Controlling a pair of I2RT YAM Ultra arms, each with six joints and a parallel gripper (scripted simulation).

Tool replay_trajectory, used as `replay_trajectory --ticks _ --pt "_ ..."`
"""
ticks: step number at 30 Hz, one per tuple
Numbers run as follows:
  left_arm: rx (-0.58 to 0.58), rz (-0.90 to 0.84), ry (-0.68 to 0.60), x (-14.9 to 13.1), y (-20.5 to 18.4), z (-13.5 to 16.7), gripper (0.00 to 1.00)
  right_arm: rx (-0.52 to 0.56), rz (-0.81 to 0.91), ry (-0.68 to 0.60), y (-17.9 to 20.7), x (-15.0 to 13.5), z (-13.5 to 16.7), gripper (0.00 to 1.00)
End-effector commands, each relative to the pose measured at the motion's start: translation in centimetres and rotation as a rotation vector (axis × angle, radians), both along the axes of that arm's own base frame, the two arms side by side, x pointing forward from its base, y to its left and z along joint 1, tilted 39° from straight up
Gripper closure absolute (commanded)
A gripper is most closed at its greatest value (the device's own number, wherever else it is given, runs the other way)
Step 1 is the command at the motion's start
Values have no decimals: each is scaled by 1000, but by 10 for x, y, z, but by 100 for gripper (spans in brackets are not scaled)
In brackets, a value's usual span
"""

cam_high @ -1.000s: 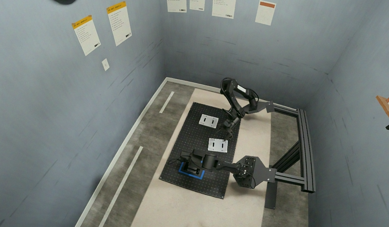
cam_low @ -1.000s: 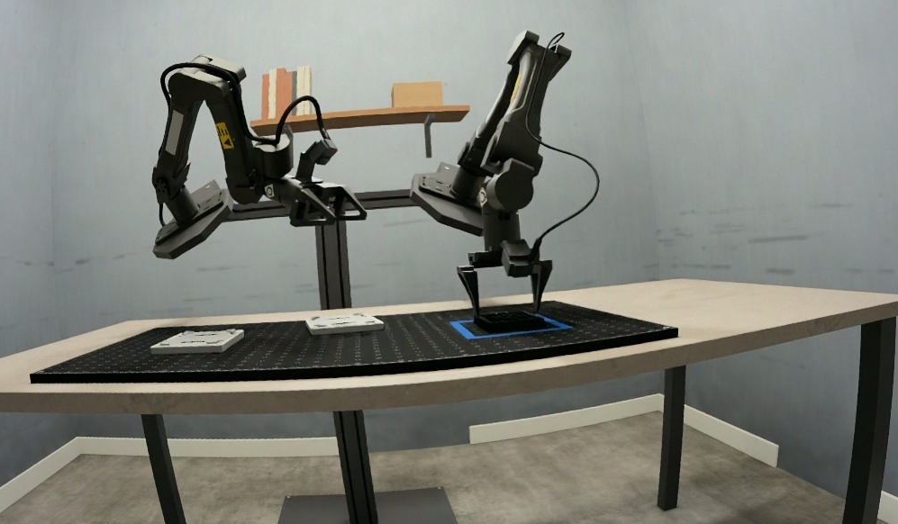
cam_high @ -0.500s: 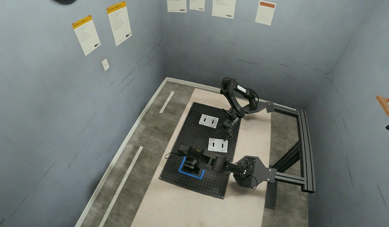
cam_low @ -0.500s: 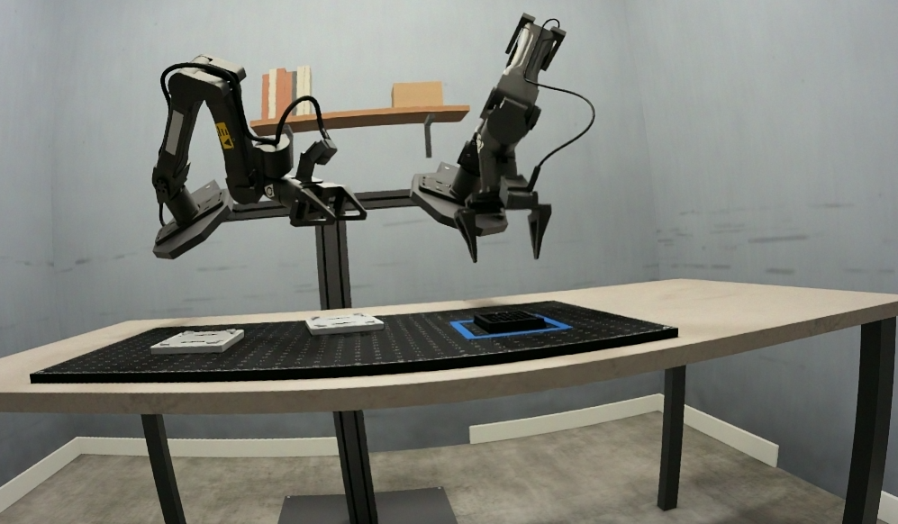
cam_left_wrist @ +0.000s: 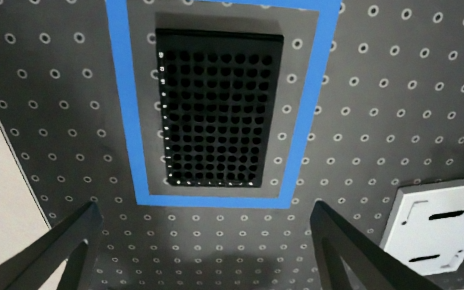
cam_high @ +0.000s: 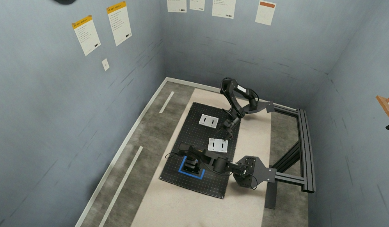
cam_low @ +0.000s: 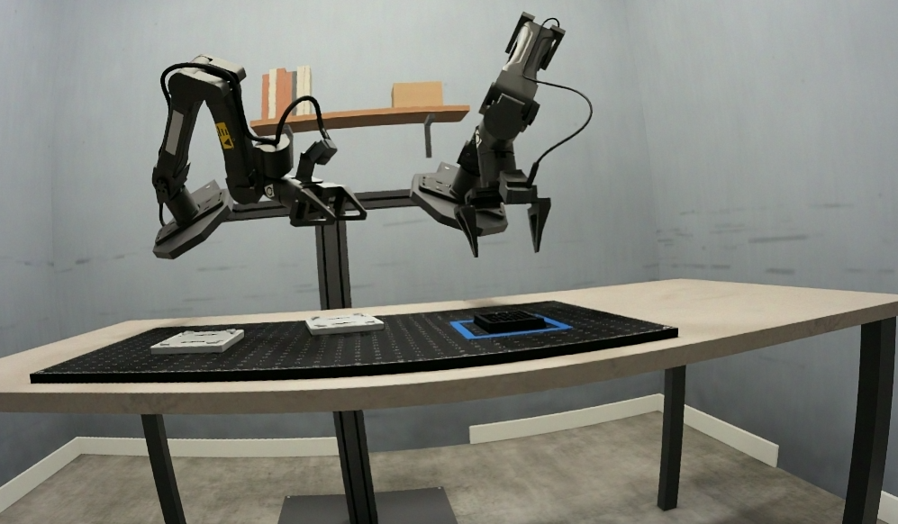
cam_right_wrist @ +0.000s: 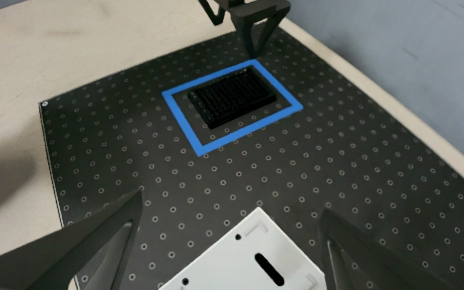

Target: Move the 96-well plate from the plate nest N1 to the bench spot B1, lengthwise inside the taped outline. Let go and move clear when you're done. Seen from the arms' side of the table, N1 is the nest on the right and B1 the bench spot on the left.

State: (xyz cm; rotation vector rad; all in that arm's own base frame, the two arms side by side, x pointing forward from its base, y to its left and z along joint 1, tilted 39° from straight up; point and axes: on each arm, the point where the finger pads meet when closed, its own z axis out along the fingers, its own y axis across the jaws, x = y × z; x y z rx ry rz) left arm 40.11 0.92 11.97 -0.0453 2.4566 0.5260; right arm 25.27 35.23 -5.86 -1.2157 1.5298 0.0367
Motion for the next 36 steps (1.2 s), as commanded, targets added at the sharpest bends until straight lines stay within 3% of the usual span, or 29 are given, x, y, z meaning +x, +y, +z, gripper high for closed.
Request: replay_trajectory --ticks 1,7,16,36 --pt "18 -31 -81 7 -7 14 0 49 43 -22 18 -3 11 0" --pt "75 -111 -306 -5 -9 30 0 49 43 -22 18 -3 11 0" --pt "125 -210 -494 -36 -11 29 0 49 43 -22 18 -3 11 0" --pt "147 -231 -493 -54 -5 7 0 49 43 -22 18 -3 11 0"
